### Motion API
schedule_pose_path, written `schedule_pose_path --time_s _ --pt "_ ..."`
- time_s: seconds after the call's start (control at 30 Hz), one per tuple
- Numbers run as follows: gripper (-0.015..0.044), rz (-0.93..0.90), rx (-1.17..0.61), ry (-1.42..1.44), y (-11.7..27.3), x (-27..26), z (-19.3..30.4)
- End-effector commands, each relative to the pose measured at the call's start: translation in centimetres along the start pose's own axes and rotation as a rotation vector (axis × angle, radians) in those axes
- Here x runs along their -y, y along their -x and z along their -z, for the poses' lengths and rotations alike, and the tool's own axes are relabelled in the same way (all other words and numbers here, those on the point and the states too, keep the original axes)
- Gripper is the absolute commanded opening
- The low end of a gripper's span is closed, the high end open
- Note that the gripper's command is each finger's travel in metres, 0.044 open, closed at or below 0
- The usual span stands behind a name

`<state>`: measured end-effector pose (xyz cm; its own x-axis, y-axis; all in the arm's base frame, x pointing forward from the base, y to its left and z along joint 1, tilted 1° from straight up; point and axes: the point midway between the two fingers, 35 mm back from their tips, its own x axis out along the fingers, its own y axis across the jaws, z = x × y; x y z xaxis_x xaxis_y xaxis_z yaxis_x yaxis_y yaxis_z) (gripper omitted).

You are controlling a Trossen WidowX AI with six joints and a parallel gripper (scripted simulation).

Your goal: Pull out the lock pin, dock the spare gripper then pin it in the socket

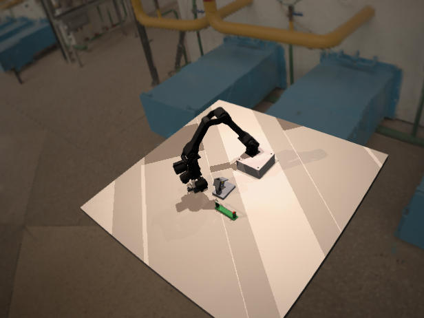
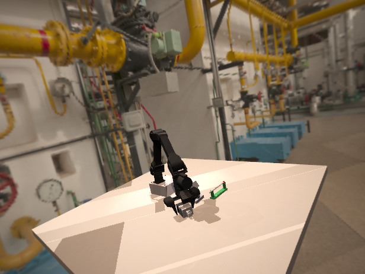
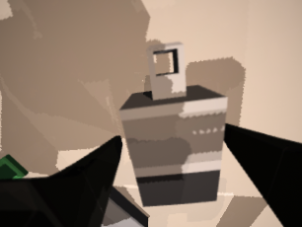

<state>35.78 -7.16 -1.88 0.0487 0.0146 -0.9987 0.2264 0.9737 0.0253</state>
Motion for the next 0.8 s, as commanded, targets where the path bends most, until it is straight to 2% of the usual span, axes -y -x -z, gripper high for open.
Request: schedule_pose_path --time_s 0.0,0.23,0.47,0.73,0.77 --pt "0.044 0.0 -0.005 -0.005 -0.3 0.0 0.1" --pt "0.0256 0.0 -0.005 -0.005 -0.3 0.0 0.1" --pt "0.021 0.0 -0.005 -0.005 -0.3 0.0 0.1" --pt "0.0 0.0 -0.005 -0.005 2.1 0.0 0.0" --pt "0.0 0.0 -0.005 -0.005 2.6 0.0 0.0"
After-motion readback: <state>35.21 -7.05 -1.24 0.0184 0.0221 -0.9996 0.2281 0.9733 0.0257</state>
